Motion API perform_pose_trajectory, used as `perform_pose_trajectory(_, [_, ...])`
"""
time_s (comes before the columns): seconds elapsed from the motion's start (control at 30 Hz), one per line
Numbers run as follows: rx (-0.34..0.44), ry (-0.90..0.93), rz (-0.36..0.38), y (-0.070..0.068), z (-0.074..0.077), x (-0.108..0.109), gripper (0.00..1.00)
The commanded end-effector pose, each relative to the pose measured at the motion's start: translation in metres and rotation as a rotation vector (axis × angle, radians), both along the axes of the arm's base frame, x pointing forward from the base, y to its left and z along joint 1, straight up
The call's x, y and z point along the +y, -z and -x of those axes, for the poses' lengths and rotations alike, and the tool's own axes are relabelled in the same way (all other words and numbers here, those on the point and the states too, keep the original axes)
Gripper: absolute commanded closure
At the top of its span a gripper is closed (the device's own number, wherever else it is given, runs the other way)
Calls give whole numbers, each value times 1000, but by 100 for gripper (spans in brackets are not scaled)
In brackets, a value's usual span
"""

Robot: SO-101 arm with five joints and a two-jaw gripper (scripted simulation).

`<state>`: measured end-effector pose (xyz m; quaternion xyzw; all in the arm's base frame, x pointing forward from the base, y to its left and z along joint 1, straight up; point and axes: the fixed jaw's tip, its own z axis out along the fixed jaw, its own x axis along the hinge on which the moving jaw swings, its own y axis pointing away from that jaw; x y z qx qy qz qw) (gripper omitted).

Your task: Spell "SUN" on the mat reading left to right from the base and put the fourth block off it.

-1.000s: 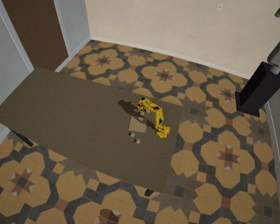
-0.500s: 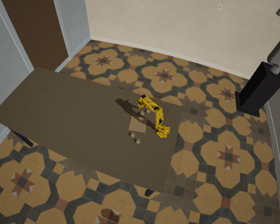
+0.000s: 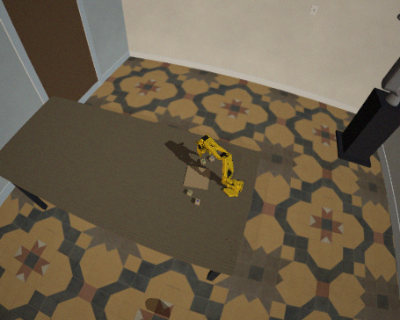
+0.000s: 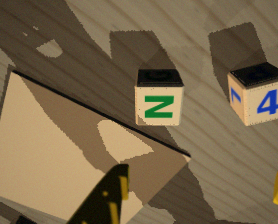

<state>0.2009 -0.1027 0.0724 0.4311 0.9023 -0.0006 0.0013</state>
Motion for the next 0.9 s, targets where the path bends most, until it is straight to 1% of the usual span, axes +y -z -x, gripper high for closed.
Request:
perform_pose_trajectory(0.0, [-75, 2, 41, -17, -5, -4, 67])
perform_pose_trajectory(0.17, [-84, 2, 45, -18, -5, -4, 67])
perform_pose_trajectory(0.27, [-113, 2, 62, -25, -6, -4, 67])
perform_pose_trajectory(0.37, [-167, 2, 92, -38, -7, -5, 67])
perform_pose_trajectory(0.53, [-294, 2, 162, -67, -6, -4, 68])
perform_pose_trajectory(0.6, [-294, 2, 162, -67, -6, -4, 68])
perform_pose_trajectory(0.73, [-398, 2, 220, -91, -3, -2, 68])
perform_pose_trajectory(0.87, [-474, 2, 263, -108, 2, 0, 68])
